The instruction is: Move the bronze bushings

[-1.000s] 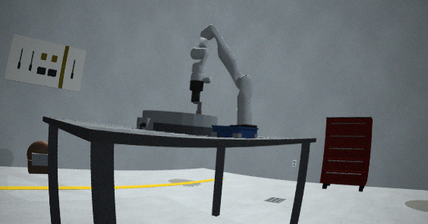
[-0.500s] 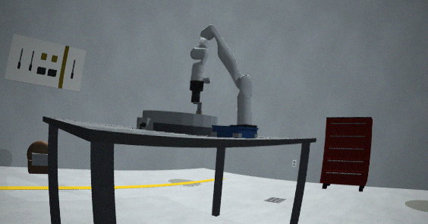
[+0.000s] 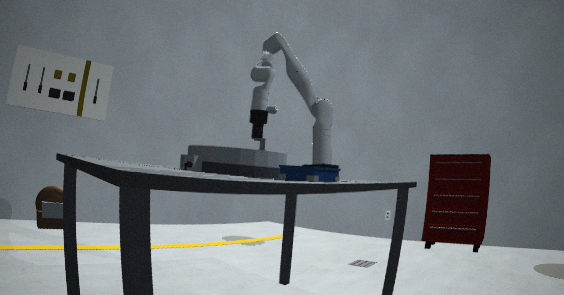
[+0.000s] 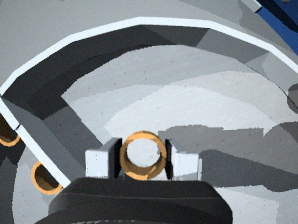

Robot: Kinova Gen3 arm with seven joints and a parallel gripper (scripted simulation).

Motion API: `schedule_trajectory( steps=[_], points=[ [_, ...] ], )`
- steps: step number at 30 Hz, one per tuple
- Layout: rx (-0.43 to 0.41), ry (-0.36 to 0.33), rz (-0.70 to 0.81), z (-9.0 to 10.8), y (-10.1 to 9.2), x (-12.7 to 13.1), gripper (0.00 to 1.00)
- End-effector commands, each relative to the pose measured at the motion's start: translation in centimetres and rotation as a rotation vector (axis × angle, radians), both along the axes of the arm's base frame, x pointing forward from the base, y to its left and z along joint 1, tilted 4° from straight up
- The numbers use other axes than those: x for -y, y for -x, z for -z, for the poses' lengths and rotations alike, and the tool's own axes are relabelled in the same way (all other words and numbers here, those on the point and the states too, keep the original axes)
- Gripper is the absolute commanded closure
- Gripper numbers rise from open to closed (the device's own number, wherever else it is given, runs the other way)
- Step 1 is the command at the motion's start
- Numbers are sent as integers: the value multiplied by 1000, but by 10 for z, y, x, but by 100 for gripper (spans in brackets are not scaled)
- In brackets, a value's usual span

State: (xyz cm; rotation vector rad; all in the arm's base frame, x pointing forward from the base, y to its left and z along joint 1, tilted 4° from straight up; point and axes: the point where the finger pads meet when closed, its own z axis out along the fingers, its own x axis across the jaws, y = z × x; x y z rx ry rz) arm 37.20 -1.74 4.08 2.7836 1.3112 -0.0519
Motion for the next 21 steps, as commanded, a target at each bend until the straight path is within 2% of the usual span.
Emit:
schedule_trajectory(
  steps=[1, 9, 21],
  points=[
    [-2, -1, 3, 9, 1, -2, 100],
    [-1, -1, 3, 22, 1, -1, 100],
    [0, -1, 4, 29, 0, -1, 100]
  ],
)
